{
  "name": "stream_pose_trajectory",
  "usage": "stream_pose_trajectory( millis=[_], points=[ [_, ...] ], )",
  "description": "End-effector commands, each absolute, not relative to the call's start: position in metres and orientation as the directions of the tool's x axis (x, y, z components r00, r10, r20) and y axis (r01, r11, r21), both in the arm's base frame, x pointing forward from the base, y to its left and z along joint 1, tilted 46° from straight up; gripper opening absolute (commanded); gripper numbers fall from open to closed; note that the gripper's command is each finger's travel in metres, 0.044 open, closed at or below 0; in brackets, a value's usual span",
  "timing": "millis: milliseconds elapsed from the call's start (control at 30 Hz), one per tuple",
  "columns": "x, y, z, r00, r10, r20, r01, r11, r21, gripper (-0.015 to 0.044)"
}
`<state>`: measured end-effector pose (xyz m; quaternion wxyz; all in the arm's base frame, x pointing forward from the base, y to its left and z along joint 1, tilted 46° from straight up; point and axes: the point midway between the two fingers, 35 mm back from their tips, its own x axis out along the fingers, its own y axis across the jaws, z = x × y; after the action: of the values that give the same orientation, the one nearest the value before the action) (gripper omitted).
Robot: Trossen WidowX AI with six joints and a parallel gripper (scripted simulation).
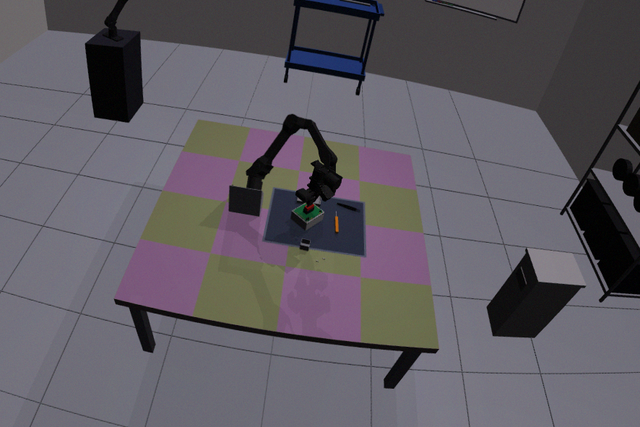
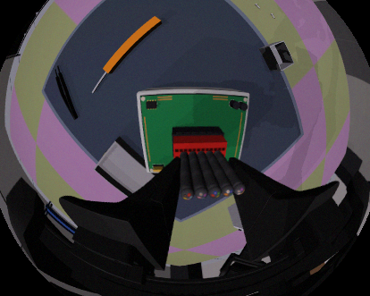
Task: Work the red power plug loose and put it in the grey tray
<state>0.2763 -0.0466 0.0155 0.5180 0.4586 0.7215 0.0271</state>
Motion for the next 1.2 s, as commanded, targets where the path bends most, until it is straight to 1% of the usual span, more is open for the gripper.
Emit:
stream_pose_trajectory(
  millis=[0, 267, 367, 500, 733, 867, 1000, 1167],
  points=[
    [0.277, -0.054, 0.026, -0.041, 0.667, -0.744, 0.637, 0.591, 0.495, 0.0000],
    [0.267, -0.064, 0.018, 0.081, 0.766, -0.637, 0.634, 0.454, 0.627, 0.0000],
    [0.265, -0.065, 0.016, 0.101, 0.781, -0.617, 0.631, 0.429, 0.647, 0.0000],
    [0.267, -0.064, 0.019, 0.077, 0.764, -0.641, 0.634, 0.459, 0.623, 0.0000],
    [0.277, -0.057, 0.029, -0.042, 0.666, -0.745, 0.637, 0.592, 0.494, 0.0000],
    [0.280, -0.055, 0.033, -0.074, 0.635, -0.769, 0.634, 0.626, 0.455, 0.0000],
    [0.278, -0.058, 0.031, -0.048, 0.660, -0.750, 0.636, 0.599, 0.486, 0.0000],
    [0.271, -0.066, 0.026, 0.038, 0.734, -0.678, 0.637, 0.505, 0.582, 0.0000]
  ],
)
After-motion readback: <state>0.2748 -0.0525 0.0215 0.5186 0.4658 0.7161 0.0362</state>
